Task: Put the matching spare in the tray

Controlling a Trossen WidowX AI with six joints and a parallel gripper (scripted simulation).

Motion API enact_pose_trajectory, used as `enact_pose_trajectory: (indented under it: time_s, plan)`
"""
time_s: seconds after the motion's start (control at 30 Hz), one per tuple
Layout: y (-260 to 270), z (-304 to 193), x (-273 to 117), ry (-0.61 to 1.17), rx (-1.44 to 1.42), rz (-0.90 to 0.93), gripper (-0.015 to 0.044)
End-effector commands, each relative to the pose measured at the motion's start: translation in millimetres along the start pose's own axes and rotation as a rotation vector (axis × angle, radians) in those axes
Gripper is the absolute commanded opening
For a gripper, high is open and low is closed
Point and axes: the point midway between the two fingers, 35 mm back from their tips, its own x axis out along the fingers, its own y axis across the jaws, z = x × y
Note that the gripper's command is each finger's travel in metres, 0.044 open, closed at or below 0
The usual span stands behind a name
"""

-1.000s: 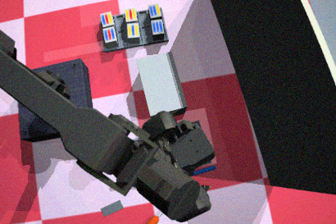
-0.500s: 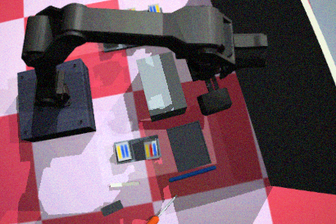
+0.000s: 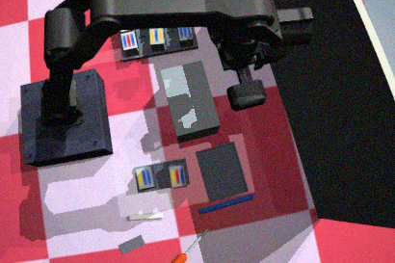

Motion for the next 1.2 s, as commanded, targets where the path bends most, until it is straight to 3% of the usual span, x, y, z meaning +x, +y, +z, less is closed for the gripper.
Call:
enact_pose_trajectory:
  time_s: [0.0, 0.27, 0.53, 0.87, 1.17]
  plan:
    - [0.7, 0.2, -0.3, 0.003, 0.004, -0.004, 0.044]
    - [13.3, 0.4, 2.1, 0.002, -0.057, -0.004, 0.044]
    - [136.5, -23.6, 27.0, -0.002, -0.672, 0.007, 0.044]
    - [255.3, -105.5, 58.1, -0.005, -1.412, 0.027, 0.044]
    - [261.0, -111.9, 60.0, -0.005, -1.456, 0.029, 0.044]
